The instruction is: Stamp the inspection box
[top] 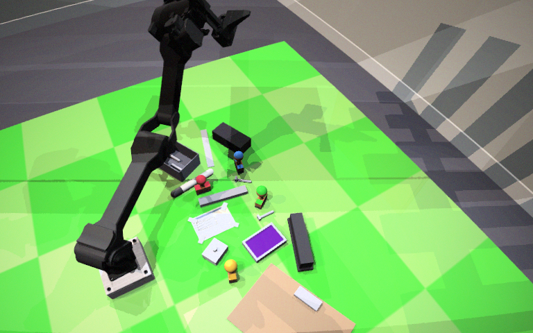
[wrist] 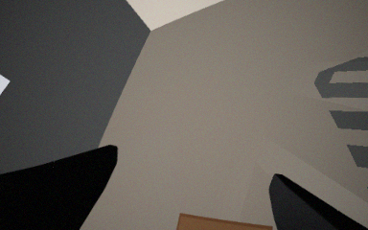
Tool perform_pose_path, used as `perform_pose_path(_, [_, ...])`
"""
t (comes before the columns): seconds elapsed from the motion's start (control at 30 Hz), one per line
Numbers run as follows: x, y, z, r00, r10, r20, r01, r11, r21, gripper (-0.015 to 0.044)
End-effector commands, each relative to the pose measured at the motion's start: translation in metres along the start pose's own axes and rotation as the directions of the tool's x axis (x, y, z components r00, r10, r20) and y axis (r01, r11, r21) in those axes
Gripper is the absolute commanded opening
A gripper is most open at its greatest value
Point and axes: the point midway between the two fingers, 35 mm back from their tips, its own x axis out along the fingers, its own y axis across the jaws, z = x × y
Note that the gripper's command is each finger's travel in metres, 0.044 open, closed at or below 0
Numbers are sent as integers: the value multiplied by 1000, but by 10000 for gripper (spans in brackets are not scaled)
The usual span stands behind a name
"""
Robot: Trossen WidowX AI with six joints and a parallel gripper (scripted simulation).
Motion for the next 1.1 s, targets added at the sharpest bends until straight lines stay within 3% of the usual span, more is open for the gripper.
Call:
perform_pose_path(0.0, [0,2,0,1000,6,-1,-6,1000,7,374])
perform_pose_path(0.07, [0,18,-1,999,48,-11,-47,997,69,321])
perform_pose_path(0.2, [-13,85,10,998,63,-31,-46,926,375,222])
perform_pose_path(0.37, [-12,136,34,999,38,-34,-10,794,608,222])
perform_pose_path(0.6, [-6,218,92,999,-15,-32,35,375,926,222])
perform_pose_path(0.73, [17,247,135,998,-56,-7,19,205,979,222])
perform_pose_path(0.97, [50,272,195,986,-165,4,-39,-214,976,222])
perform_pose_path(1.07, [73,266,222,970,-242,-10,-65,-299,952,222])
